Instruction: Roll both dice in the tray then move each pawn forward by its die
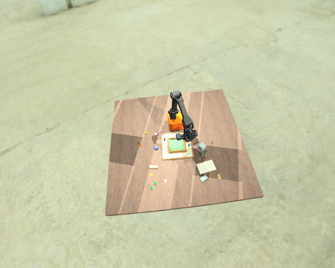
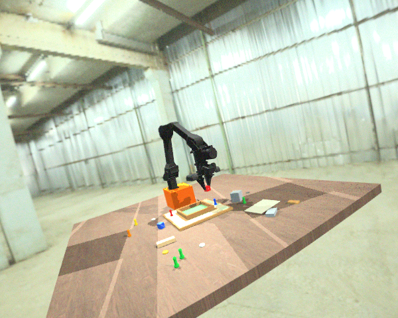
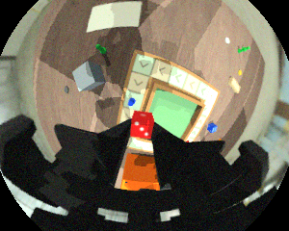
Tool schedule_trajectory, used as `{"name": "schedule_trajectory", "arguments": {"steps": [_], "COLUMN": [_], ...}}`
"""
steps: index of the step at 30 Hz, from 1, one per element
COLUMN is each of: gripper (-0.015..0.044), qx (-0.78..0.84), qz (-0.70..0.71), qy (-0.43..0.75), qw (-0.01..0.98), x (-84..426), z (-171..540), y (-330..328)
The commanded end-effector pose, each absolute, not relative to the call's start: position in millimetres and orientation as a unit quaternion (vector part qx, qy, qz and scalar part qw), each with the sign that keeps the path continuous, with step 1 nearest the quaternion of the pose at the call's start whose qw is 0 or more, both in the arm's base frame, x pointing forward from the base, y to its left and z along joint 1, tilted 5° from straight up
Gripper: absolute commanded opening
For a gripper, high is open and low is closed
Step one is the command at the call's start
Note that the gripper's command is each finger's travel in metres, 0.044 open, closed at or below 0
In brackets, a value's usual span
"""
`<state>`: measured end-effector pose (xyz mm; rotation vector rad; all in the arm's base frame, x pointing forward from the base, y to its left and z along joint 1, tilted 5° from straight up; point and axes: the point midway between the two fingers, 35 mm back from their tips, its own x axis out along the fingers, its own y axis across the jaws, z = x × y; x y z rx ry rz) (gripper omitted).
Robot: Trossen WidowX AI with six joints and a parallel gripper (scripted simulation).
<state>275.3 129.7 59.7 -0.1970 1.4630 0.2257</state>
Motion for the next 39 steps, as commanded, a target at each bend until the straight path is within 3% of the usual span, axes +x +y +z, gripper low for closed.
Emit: {"name": "schedule_trajectory", "arguments": {"steps": [1, 20, 39], "gripper": [0.0, 0.0, 0.0], "qx": [-0.081, -0.044, -0.023], "qz": [0.097, 0.06, 0.07], "qy": [0.666, 0.661, 0.394], "qw": [0.735, 0.747, 0.916], "x": [276, 270, 286], "z": [55, 35, 15], "y": [111, 40, 43]}}
